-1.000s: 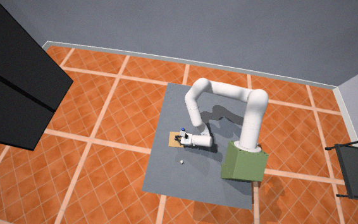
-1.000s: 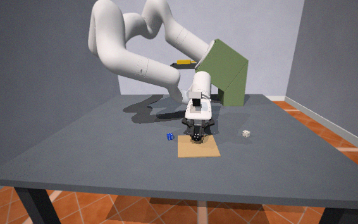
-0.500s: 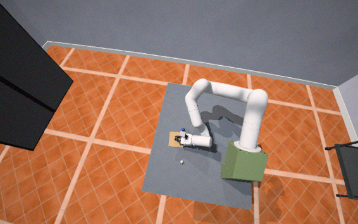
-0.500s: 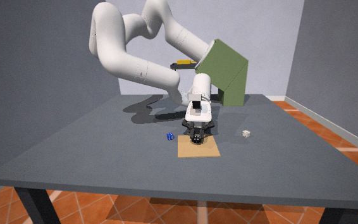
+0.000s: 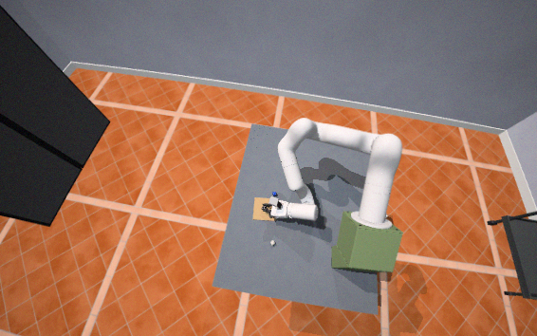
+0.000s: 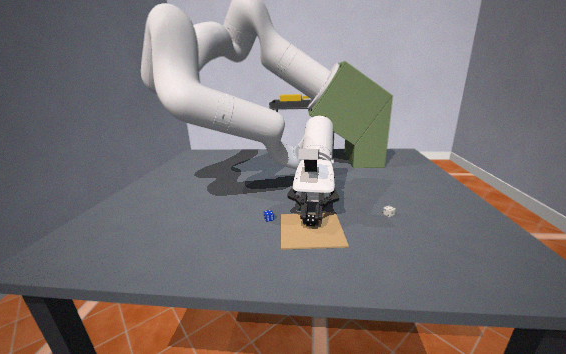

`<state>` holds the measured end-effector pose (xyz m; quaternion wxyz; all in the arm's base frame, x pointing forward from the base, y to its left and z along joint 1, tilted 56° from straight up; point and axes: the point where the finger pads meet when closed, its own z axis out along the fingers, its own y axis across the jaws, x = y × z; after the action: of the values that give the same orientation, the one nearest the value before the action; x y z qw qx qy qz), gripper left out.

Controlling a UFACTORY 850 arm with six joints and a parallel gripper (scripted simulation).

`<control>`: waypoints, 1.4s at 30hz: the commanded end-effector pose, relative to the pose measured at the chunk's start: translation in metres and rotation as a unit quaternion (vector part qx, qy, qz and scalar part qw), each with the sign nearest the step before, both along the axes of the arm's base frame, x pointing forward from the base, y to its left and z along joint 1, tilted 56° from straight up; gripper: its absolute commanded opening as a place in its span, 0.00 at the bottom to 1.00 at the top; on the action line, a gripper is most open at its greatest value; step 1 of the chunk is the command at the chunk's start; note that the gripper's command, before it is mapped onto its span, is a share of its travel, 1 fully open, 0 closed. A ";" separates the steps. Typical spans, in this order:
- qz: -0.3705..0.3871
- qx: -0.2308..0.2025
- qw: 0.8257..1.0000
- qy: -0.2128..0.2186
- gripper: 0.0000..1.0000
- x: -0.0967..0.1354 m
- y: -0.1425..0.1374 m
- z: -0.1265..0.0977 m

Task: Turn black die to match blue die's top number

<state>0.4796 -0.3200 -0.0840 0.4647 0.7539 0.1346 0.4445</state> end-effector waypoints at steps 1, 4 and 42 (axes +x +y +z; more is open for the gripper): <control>0.000 0.000 1.000 0.000 0.15 0.000 0.000 0.000; 0.000 0.000 1.000 0.000 0.15 0.000 0.000 0.000; 0.000 0.000 1.000 0.000 0.15 -0.001 -0.009 -0.006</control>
<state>0.4782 -0.3287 -0.0900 0.4648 0.7539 0.1346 0.4445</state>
